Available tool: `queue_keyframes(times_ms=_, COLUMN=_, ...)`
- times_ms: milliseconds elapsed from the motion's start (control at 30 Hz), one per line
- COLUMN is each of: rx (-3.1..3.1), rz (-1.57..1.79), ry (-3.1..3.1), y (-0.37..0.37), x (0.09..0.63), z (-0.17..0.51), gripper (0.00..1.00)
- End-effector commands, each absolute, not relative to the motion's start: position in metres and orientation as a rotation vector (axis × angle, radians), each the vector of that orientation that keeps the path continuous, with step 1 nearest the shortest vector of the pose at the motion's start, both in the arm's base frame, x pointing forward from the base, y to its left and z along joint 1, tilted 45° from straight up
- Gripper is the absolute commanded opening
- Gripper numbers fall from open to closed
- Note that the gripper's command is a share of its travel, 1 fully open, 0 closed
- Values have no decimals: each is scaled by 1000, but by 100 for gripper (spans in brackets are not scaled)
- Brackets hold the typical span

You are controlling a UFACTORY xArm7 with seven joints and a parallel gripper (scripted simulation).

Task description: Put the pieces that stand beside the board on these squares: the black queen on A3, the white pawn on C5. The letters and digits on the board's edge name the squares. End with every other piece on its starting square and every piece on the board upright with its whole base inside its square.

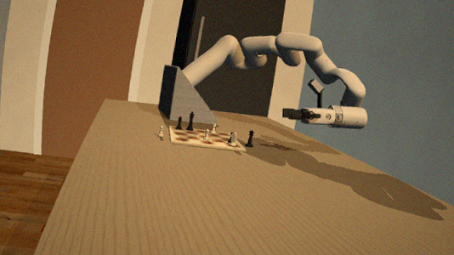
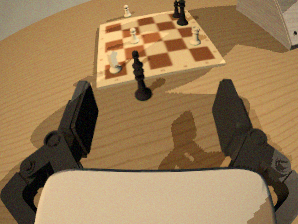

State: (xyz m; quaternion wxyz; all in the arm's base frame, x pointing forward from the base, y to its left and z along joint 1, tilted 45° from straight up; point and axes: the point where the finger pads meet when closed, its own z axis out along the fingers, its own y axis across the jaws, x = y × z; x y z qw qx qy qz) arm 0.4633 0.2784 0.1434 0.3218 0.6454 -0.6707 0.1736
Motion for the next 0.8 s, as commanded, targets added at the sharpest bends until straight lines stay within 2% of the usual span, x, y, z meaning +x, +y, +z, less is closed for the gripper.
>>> queue_keyframes(times_ms=0, rx=1776, rz=540, ry=-1621, y=297, x=463, z=158, gripper=100)
queue_keyframes(times_ms=67, rx=1879, rz=652, ry=-1478, y=329, x=454, z=182, gripper=100)
queue_keyframes(times_ms=367, rx=1961, rz=759, ry=-1337, y=360, x=440, z=207, gripper=100)
queue_keyframes(times_ms=767, rx=1995, rz=812, ry=-1266, y=376, x=430, z=221, gripper=100)
